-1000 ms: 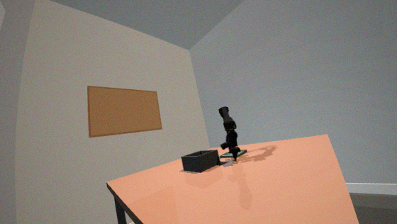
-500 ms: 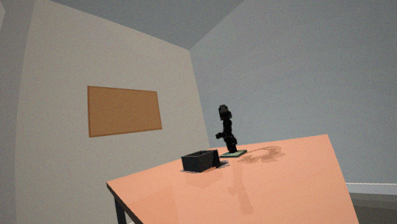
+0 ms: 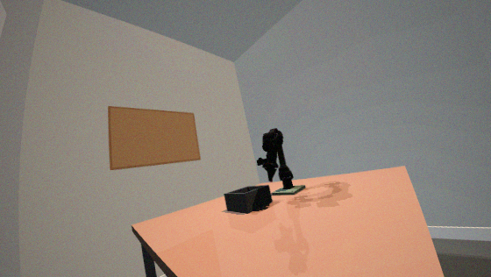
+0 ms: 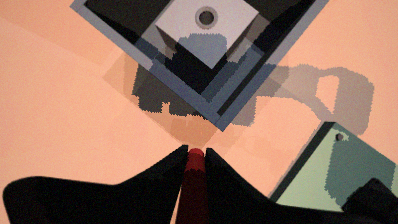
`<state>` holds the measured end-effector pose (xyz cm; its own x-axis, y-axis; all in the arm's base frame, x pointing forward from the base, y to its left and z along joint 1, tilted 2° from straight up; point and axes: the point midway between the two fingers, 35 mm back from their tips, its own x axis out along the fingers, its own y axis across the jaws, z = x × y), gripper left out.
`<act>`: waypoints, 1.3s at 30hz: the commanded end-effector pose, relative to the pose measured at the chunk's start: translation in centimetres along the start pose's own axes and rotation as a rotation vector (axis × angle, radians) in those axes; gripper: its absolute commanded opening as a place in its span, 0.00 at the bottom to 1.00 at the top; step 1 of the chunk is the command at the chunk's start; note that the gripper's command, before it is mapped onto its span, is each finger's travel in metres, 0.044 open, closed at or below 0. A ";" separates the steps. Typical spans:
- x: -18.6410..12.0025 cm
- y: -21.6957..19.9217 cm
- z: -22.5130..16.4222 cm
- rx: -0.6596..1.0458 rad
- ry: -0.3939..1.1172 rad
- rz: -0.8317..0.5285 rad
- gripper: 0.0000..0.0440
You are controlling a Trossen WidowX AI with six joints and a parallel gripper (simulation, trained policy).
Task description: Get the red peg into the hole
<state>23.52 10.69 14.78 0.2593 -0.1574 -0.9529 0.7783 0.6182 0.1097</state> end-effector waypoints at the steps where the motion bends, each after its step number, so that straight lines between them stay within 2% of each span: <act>1: 0.1 0.5 1.4 0.026 -0.024 0.001 0.00; 12: 1.7 1.3 6.8 0.090 -0.086 -0.002 0.00; 22: 4.3 1.3 10.8 0.076 -0.098 -0.014 0.00; 39: 8.9 0.7 13.2 -0.070 -0.015 -0.025 0.00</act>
<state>34.00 -0.38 11.05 0.2689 -0.1965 -0.9429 0.7554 0.6504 0.0799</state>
